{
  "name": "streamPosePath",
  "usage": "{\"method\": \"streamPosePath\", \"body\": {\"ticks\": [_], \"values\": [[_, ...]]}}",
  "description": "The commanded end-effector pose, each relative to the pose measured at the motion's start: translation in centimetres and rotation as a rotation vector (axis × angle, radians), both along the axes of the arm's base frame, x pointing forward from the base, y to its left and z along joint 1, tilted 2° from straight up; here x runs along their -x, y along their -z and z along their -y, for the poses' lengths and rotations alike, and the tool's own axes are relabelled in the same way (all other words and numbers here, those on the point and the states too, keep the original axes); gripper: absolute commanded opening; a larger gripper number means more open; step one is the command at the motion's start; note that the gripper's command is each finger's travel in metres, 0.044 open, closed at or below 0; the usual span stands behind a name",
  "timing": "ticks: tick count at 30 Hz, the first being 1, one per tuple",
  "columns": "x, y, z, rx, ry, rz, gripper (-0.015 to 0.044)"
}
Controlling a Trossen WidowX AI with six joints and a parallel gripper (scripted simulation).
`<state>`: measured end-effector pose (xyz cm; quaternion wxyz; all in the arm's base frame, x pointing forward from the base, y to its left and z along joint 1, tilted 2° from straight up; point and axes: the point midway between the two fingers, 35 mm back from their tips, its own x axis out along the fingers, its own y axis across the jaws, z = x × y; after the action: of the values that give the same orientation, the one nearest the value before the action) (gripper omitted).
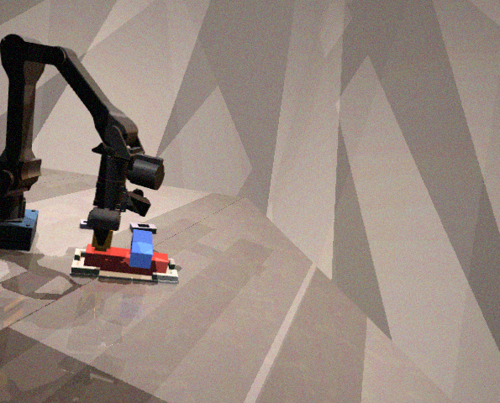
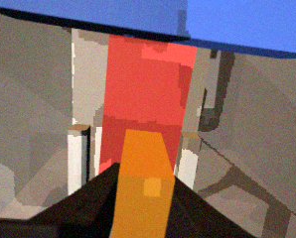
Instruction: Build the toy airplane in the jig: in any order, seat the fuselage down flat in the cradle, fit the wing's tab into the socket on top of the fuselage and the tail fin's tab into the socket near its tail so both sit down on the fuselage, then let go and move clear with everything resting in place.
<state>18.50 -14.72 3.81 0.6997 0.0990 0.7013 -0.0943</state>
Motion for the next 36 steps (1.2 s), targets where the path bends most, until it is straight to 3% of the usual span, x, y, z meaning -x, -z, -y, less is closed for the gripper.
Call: {"method": "streamPosePath", "body": {"ticks": [1, 6, 10, 20, 30, 36], "values": [[0.0, 0.0, 0.0, 0.0, 0.0, 0.0, 0.0058], [0.0, 0.0, 0.0, 0.0, 0.0, 0.0, 0.0005], [0.0, 0.0, 0.0, 0.0, 0.0, 0.0, 0.0], [0.0, 0.0, 0.0, 0.0, 0.0, 0.0, 0.026], [0.0, -0.2, 0.0, 0.0, 0.0, 0.0, 0.026], [-0.2, -8.1, 0.2, 0.001, -0.004, -0.002, 0.026]]}}
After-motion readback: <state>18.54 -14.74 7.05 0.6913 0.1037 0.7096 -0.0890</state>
